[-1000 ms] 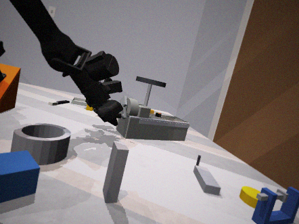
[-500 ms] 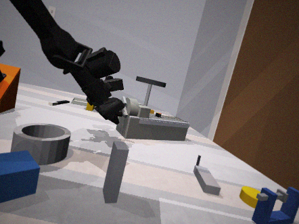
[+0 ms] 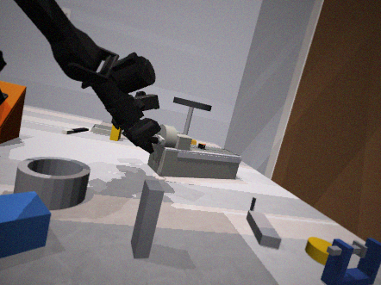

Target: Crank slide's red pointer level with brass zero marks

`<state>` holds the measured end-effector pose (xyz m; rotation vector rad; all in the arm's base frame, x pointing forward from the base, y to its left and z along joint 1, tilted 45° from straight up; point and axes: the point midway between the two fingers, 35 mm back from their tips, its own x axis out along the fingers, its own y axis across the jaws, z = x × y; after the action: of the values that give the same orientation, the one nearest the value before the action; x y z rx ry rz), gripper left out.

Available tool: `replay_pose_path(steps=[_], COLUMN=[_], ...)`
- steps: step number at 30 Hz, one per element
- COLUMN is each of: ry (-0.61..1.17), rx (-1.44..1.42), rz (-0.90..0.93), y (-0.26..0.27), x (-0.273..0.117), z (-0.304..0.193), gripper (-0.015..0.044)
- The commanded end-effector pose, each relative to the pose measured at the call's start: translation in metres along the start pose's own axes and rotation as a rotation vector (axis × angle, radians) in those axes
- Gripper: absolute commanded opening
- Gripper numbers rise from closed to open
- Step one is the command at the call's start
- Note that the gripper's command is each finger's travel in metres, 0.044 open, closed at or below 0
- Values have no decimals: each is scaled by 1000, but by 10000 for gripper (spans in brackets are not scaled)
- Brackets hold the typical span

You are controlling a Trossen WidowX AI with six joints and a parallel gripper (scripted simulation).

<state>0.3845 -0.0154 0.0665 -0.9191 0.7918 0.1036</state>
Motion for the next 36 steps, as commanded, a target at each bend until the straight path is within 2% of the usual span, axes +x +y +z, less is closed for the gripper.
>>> replay_pose_path(steps=[1, 5, 22, 36], ry=[0, 0, 0, 0], rx=[0, 0, 0, 3], rz=[0, 0, 0, 6], y=[0, 0, 0, 0], x=[0, 0, 0, -38], z=[-1, -1, -1, 41], gripper=[0, 0, 440, 440])
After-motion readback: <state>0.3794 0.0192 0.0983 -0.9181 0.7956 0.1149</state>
